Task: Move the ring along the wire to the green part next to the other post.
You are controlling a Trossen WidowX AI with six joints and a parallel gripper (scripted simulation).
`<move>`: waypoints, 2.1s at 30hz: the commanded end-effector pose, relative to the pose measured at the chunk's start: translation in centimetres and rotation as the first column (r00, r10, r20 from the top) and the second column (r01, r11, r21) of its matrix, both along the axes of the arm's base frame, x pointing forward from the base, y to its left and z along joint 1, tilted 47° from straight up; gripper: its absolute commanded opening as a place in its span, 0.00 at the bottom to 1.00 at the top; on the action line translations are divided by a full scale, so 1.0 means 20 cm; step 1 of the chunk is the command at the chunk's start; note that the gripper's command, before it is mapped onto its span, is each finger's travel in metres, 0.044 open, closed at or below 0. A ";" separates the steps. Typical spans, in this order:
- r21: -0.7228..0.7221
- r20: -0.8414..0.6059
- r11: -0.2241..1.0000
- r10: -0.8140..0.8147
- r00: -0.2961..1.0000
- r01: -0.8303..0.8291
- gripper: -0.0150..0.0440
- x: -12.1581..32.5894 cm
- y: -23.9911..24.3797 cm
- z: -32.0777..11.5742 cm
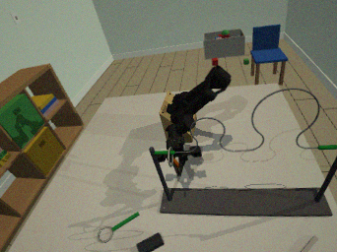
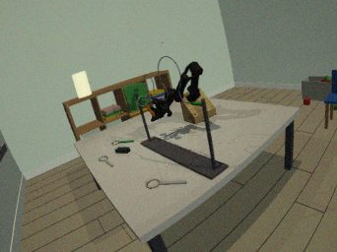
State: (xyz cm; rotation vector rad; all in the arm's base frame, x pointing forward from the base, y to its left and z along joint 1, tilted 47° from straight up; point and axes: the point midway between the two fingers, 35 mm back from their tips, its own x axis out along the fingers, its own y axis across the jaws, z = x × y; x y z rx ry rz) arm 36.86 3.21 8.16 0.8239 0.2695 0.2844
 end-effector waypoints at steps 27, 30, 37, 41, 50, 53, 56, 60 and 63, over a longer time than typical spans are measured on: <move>0.000 -0.001 1.000 -0.001 1.000 0.001 0.53 -0.08 -0.04 0.01; 0.001 -0.002 1.000 -0.001 1.000 0.001 0.53 -0.14 -0.06 0.02; 0.002 -0.004 1.000 -0.002 1.000 0.002 0.53 -0.23 -0.09 0.03; 0.002 -0.004 1.000 -0.002 1.000 0.002 0.53 -0.23 -0.09 0.03; 0.002 -0.004 1.000 -0.002 1.000 0.002 0.53 -0.23 -0.09 0.03; 0.002 -0.004 1.000 -0.002 1.000 0.002 0.53 -0.23 -0.09 0.03; 0.002 -0.004 1.000 -0.002 1.000 0.002 0.53 -0.23 -0.09 0.03; 0.002 -0.004 1.000 -0.002 1.000 0.002 0.53 -0.23 -0.09 0.03; 0.006 -0.009 1.000 -0.006 1.000 0.006 0.57 -0.24 -0.09 0.03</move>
